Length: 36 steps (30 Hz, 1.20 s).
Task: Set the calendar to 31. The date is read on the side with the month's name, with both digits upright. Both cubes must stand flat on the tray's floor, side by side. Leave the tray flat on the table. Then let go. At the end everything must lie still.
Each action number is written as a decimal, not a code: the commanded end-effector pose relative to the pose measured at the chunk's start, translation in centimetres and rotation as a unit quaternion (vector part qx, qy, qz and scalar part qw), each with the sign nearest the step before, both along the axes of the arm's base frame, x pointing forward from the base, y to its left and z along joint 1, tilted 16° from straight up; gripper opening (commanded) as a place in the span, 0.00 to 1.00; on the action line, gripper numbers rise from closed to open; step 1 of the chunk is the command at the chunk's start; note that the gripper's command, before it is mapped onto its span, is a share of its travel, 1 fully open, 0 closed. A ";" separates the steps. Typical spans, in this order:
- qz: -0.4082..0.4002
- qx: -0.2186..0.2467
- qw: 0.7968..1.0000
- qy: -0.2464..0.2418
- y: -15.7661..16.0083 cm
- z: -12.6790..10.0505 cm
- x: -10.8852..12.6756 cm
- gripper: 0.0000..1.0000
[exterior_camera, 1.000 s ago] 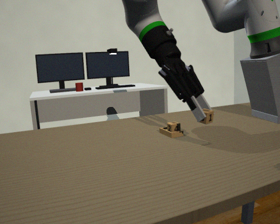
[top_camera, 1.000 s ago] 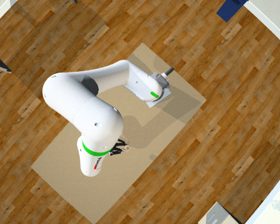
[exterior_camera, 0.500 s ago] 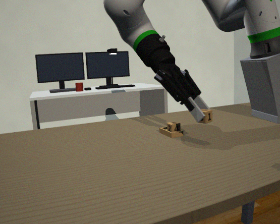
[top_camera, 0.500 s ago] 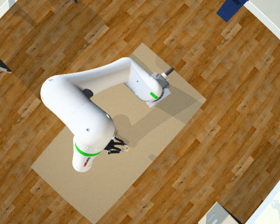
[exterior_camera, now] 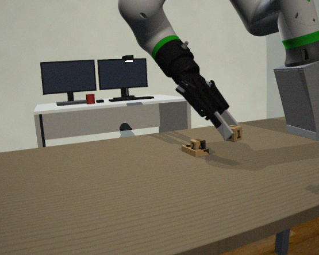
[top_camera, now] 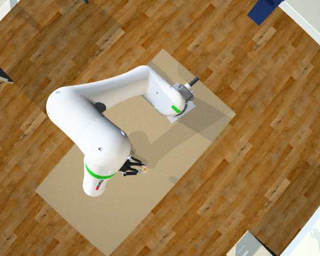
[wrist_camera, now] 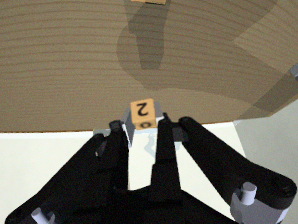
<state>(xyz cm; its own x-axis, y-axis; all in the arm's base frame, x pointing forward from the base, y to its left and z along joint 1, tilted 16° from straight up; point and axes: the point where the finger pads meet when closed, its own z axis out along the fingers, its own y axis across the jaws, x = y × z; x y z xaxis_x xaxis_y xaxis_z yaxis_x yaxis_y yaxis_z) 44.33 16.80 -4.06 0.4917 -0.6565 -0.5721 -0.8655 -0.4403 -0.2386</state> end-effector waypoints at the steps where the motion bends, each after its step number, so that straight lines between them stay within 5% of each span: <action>1: 0.000 0.000 1.000 0.000 0.0 -0.2 0.1 0.17; 36: 0.000 0.000 1.000 0.000 -0.2 -4.8 1.4 0.17</action>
